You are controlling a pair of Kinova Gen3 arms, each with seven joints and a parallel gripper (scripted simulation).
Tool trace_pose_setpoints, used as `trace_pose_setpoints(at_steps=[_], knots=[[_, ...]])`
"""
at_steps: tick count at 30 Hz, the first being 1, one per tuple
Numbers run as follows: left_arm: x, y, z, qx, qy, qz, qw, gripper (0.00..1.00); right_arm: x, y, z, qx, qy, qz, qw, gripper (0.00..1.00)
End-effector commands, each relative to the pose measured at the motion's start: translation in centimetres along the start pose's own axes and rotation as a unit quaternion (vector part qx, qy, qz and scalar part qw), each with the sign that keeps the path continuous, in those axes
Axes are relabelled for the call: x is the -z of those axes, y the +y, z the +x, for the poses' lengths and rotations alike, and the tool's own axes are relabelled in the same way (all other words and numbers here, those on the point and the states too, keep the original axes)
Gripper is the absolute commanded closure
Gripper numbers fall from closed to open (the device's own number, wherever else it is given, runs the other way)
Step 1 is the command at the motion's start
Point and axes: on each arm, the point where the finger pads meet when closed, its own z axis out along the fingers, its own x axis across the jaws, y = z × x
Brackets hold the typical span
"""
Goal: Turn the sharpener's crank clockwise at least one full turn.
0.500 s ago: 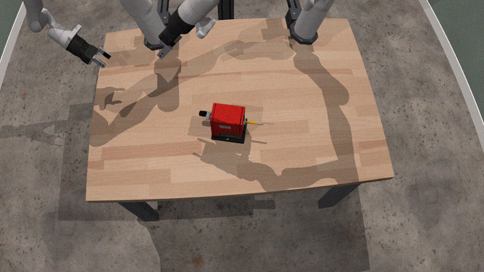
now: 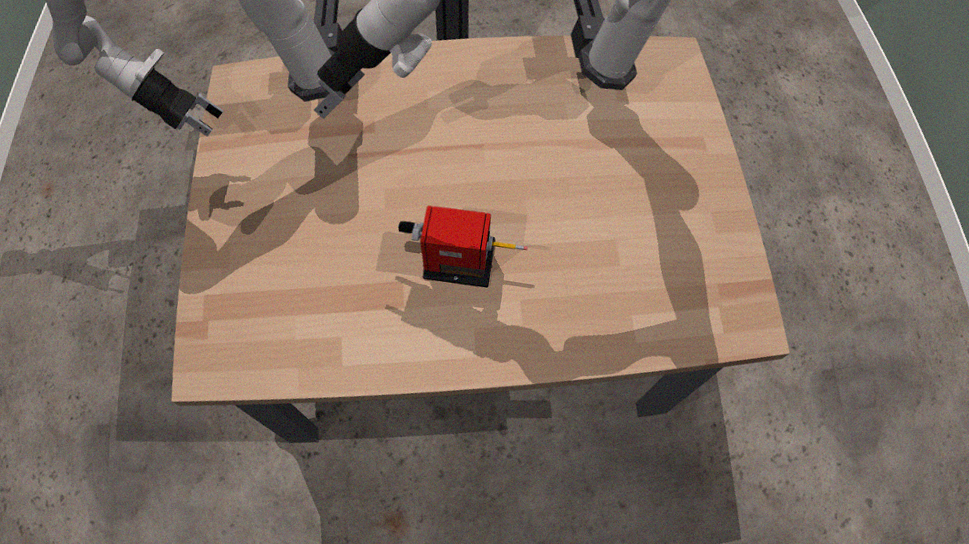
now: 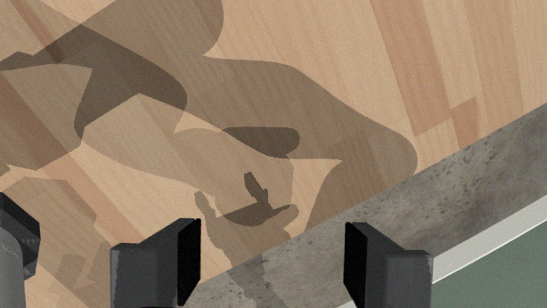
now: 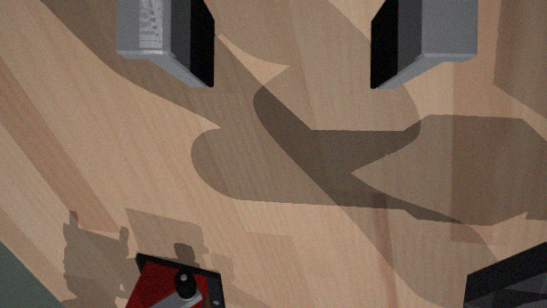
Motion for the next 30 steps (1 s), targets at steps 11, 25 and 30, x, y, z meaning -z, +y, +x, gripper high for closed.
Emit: trace_pose_setpoints(at_steps=[11,25,30], knots=[[0.3,-0.6,0.6,0.008,0.004,0.002,1.0,0.0,0.0,0.0,0.0,0.0,0.0,0.0,1.0,0.0],[2.8,-7.6,4.6,0.09,0.029,0.03,0.995,0.0,0.0,0.0,0.0,0.0,0.0,0.0,1.0,0.0],[5.2,-13.6,7.1,0.157,0.049,0.052,0.985,0.0,0.0,0.0,0.0,0.0,0.0,0.0,1.0,0.0]])
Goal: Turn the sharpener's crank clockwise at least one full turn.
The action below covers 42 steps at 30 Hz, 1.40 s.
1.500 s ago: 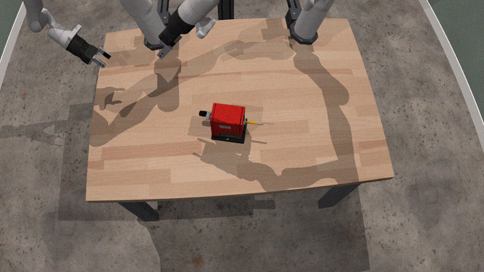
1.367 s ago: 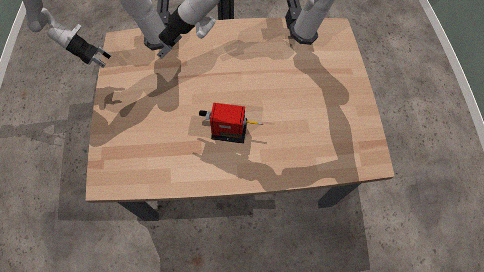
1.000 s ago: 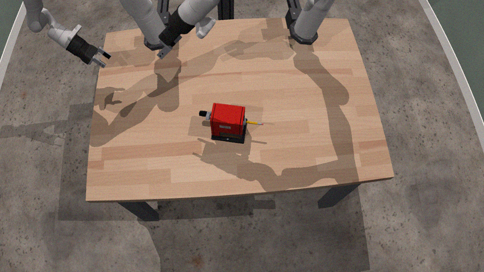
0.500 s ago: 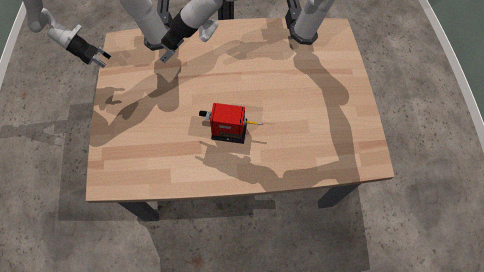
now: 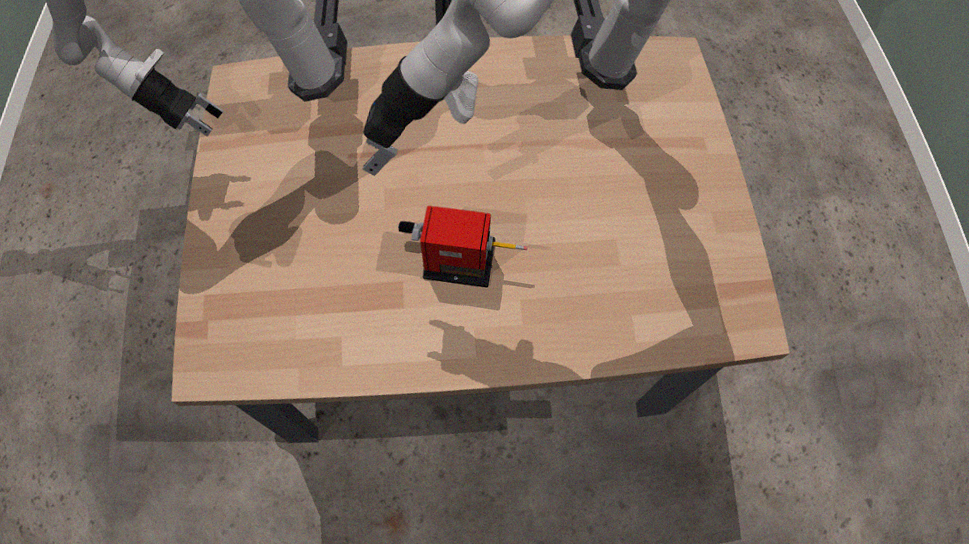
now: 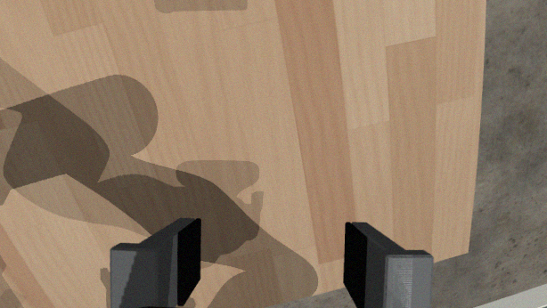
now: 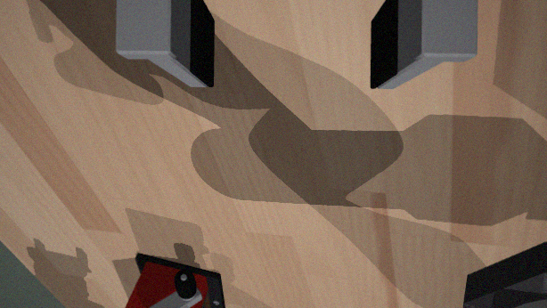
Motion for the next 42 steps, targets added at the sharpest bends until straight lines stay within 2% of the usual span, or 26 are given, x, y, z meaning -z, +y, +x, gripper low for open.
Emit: trace_pose_setpoints(at_steps=[1,4,6,10,20,21,23,24,38,40,41,42], knots=[[1.5,-4.1,3.2,0.053,0.017,0.016,0.998,0.0,0.0,0.0,0.0,0.0,0.0,0.0,1.0,0.0],[3.1,-8.5,5.7,0.106,0.033,0.032,0.993,0.0,0.0,0.0,0.0,0.0,0.0,0.0,1.0,0.0],[3.1,-8.5,5.7,0.106,0.033,0.032,0.993,0.0,0.0,0.0,0.0,0.0,0.0,0.0,1.0,0.0],[5.6,-15.0,8.6,0.184,0.056,0.054,0.98,0.0,0.0,0.0,0.0,0.0,0.0,0.0,1.0,0.0],[9.9,-24.5,11.1,0.294,0.088,0.082,0.948,0.0,0.0,0.0,0.0,0.0,0.0,0.0,1.0,0.0],[10.3,-25.2,11.2,0.302,0.091,0.084,0.945,0.0,0.0,0.0,0.0,0.0,0.0,0.0,1.0,0.0],[10.3,-25.2,11.2,0.302,0.091,0.084,0.945,0.0,0.0,0.0,0.0,0.0,0.0,0.0,1.0,0.0],[10.9,-26.5,11.4,0.317,0.095,0.087,0.94,0.0,0.0,0.0,0.0,0.0,0.0,0.0,1.0,0.0],[14.9,-34.3,11.6,0.407,0.121,0.107,0.899,0.0,0.0,0.0,0.0,0.0,0.0,0.0,1.0,0.0],[14.9,-34.3,11.6,0.407,0.121,0.107,0.899,0.0,0.0,0.0,0.0,0.0,0.0,0.0,1.0,0.0],[15.8,-35.9,11.5,0.424,0.126,0.11,0.89,0.0,0.0,0.0,0.0,0.0,0.0,0.0,1.0,0.0],[15.9,-36.1,11.5,0.426,0.127,0.111,0.889,0.0,0.0,0.0,0.0,0.0,0.0,0.0,1.0,0.0]])
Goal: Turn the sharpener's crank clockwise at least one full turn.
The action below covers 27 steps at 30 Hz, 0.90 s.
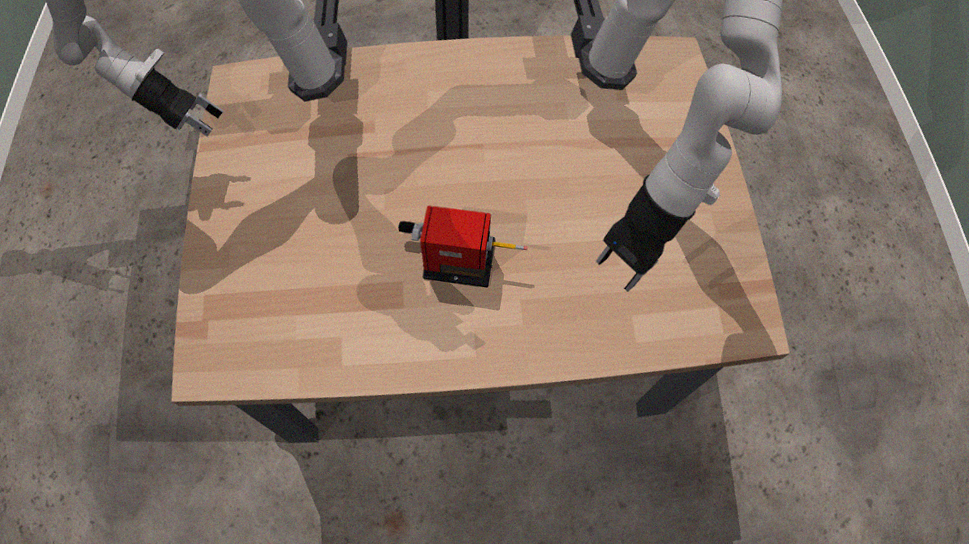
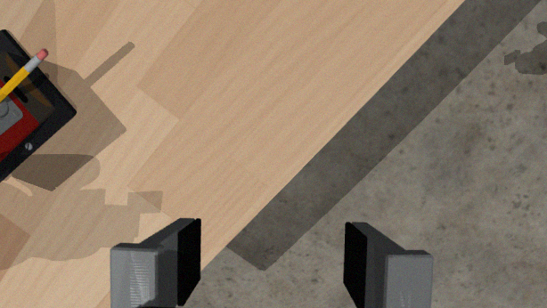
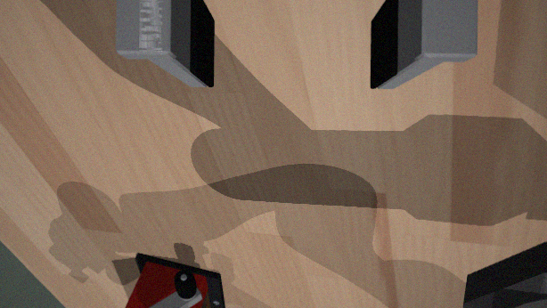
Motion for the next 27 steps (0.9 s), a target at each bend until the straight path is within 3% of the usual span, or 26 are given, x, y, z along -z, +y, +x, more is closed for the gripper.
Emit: trace_pose_setpoints(at_steps=[1,13,15,16,27], knots=[[0.5,-1.2,1.6,0.022,0.007,0.004,1.0,0.0,0.0,0.0,0.0,0.0,0.0,0.0,1.0,0.0],[2.4,-6.9,6.8,0.113,0.032,0.022,0.993,0.0,0.0,0.0,0.0,0.0,0.0,0.0,1.0,0.0],[2.4,-6.9,6.8,0.113,0.032,0.022,0.993,0.0,0.0,0.0,0.0,0.0,0.0,0.0,1.0,0.0],[2.9,-8.3,7.8,0.133,0.037,0.026,0.99,0.0,0.0,0.0,0.0,0.0,0.0,0.0,1.0,0.0],[4.8,-13.5,11.3,0.209,0.056,0.04,0.975,0.0,0.0,0.0,0.0,0.0,0.0,0.0,1.0,0.0]])
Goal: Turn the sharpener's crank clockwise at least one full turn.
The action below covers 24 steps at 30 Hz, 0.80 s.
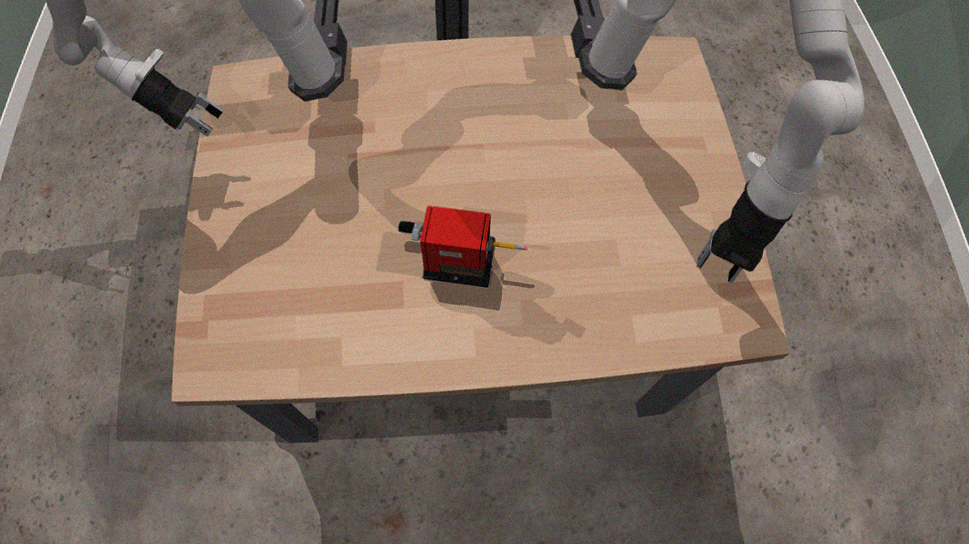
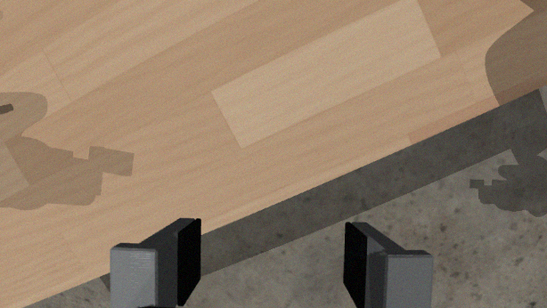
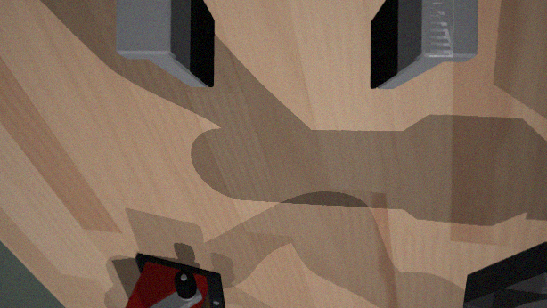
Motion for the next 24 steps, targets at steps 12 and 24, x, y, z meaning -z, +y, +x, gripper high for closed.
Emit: trace_pose_setpoints(at_steps=[12,24], knots=[[1.8,-5.2,6.3,0.1,0.025,0.016,0.995,0.0,0.0,0.0,0.0,0.0,0.0,0.0,1.0,0.0],[3.7,-10.4,10.8,0.187,0.046,0.03,0.981,0.0,0.0,0.0,0.0,0.0,0.0,0.0,1.0,0.0]])
